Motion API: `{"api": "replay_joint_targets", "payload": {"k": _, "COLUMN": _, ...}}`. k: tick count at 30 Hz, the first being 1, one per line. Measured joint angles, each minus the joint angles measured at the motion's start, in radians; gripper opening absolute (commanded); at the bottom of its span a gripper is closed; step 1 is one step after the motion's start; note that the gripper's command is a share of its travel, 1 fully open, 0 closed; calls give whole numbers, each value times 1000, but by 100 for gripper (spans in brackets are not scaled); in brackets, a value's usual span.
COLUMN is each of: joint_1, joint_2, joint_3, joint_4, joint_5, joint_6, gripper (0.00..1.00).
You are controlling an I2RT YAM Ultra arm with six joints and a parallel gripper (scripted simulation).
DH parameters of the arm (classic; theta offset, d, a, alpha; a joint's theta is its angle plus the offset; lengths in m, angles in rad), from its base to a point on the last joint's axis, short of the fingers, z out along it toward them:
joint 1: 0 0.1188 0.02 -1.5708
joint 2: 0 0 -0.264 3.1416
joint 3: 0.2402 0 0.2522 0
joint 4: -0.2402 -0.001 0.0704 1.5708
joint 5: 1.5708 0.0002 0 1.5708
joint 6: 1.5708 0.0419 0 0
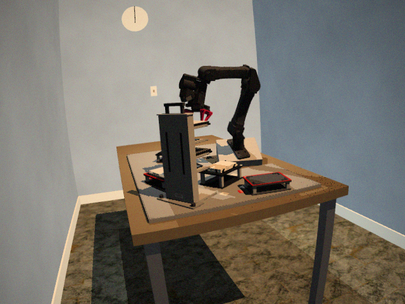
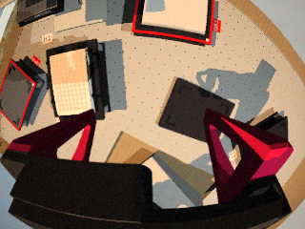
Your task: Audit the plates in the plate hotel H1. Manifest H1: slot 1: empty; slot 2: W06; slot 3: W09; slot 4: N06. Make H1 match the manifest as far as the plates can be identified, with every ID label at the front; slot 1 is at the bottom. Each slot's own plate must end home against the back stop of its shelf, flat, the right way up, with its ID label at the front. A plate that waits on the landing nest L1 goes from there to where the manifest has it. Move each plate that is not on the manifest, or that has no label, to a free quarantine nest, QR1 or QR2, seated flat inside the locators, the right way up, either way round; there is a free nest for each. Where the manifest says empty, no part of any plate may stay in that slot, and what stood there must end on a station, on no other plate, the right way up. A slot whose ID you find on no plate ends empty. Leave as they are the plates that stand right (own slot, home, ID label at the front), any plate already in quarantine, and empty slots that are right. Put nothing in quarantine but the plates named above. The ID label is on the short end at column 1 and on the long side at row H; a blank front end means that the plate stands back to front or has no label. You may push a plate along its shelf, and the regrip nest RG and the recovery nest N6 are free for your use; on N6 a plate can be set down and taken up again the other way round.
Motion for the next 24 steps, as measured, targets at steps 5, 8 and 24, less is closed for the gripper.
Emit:
{"api": "replay_joint_targets", "payload": {"k": 5, "joint_1": -67, "joint_2": -27, "joint_3": -60, "joint_4": 67, "joint_5": -60, "joint_6": -45, "gripper": 100}}
{"api": "replay_joint_targets", "payload": {"k": 8, "joint_1": -98, "joint_2": -52, "joint_3": -108, "joint_4": 116, "joint_5": -95, "joint_6": -58, "gripper": 100}}
{"api": "replay_joint_targets", "payload": {"k": 24, "joint_1": -174, "joint_2": -232, "joint_3": -362, "joint_4": 406, "joint_5": -253, "joint_6": 1, "gripper": 100}}
